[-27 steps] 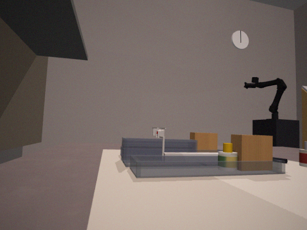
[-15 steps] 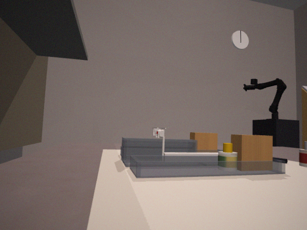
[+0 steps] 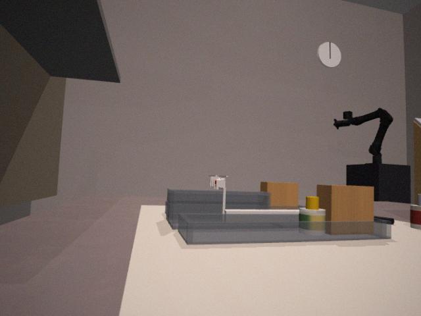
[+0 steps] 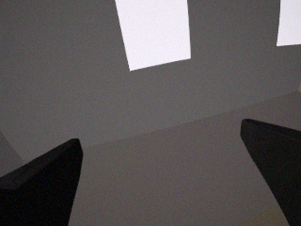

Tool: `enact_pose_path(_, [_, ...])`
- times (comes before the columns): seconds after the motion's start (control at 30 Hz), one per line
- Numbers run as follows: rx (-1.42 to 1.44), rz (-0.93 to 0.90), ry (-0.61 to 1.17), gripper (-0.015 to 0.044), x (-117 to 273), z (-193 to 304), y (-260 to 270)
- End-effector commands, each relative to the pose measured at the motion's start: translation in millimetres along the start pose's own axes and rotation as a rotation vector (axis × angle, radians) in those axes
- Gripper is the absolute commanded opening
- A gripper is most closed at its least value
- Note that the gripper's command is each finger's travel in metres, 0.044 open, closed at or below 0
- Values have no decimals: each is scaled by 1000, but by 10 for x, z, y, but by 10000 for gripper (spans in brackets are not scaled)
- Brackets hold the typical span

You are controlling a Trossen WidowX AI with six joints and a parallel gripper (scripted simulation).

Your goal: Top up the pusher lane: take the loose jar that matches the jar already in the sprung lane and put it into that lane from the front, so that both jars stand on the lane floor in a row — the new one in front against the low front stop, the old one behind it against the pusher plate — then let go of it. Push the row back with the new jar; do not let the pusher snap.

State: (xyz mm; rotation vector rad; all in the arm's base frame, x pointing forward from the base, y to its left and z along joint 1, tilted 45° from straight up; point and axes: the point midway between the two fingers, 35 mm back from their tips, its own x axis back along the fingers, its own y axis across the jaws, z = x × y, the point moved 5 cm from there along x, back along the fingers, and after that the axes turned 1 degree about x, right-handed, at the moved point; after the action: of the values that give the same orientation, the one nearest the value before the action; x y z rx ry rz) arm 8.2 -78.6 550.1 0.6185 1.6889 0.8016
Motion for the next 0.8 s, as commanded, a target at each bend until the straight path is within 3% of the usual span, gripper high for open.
enact_pose_path(0.0, [217, -95, 114, 440, 12, 573, 55])
enact_pose_path(0.33, [702, -307, 499, 440, 217, 2023, -291])
enact_pose_path(0.77, [1092, -471, 1182, 440, 922, 3307, -1565])
